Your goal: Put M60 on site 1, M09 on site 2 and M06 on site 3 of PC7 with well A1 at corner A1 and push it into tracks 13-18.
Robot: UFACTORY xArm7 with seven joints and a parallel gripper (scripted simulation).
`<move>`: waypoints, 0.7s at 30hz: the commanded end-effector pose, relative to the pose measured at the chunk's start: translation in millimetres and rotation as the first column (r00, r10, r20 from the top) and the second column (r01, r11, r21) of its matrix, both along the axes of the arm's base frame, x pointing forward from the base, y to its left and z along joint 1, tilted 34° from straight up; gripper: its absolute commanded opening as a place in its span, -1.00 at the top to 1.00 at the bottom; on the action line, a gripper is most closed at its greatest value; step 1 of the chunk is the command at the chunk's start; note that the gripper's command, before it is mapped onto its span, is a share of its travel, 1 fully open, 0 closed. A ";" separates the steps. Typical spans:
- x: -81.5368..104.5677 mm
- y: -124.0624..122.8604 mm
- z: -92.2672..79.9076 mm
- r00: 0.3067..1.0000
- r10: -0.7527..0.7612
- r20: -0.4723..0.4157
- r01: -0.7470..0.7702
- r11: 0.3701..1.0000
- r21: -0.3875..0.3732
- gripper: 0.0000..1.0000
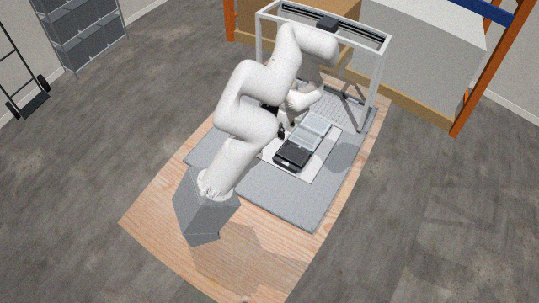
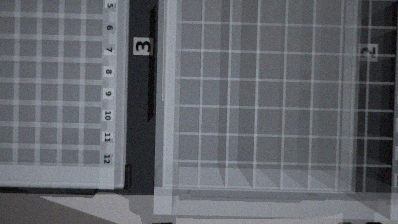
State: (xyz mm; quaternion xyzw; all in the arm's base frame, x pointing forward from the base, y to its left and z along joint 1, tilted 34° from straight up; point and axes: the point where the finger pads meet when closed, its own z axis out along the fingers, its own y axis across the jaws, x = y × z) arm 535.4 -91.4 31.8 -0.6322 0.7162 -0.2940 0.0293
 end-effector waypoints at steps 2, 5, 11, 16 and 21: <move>2.6 -0.8 -2.5 1.000 0.001 0.002 -0.001 1.000 0.001 -1.00; 3.4 -1.6 -4.2 1.000 0.001 0.002 -0.001 1.000 0.001 -1.00; 3.7 -1.8 -4.8 1.000 0.001 0.003 -0.001 1.000 0.001 -1.00; 3.7 -1.8 -4.7 1.000 0.001 0.002 -0.001 1.000 0.001 -1.00; 3.5 -2.8 -4.4 1.000 0.001 0.003 -0.001 1.000 0.001 -1.00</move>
